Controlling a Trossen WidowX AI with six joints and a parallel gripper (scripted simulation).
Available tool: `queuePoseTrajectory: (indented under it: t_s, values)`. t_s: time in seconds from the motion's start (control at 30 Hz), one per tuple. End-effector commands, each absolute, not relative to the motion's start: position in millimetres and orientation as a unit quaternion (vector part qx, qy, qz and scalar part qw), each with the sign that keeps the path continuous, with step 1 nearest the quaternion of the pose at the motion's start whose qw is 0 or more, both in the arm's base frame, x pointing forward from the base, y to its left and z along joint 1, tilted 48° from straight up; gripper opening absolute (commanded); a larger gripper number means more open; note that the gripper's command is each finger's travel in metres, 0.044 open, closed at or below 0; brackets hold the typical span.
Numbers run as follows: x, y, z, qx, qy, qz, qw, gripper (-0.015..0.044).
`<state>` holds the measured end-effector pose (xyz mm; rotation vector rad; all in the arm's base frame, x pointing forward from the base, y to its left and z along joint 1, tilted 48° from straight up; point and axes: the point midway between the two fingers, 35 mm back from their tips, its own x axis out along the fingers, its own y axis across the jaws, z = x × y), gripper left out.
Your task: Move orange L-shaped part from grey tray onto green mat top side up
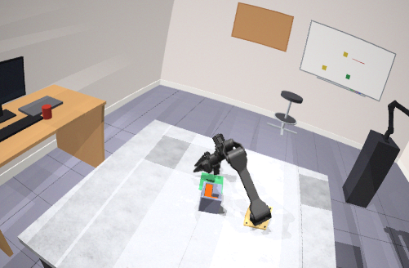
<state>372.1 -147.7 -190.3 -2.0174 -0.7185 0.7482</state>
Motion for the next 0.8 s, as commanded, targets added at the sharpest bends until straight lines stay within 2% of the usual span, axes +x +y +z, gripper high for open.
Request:
queuePoseTrajectory:
  t_s: [0.0, 0.13, 0.23, 0.27, 0.5, 0.77]
  values:
    - [372, -148, -189, -0.809, -0.289, 0.298, 0.416, 0.0374]
    - [373, -147, -180, -0.825, -0.298, 0.305, 0.371, 0.0269]
    - [376, -149, -169, -0.855, -0.319, 0.301, 0.277, 0.0190]
    - [376, -149, -163, -0.862, -0.329, 0.298, 0.243, 0.0180]
    - [372, -143, -114, -0.867, -0.430, 0.249, -0.039, 0.0180]
    - [351, -127, -54, -0.755, -0.550, 0.137, -0.331, 0.0180]
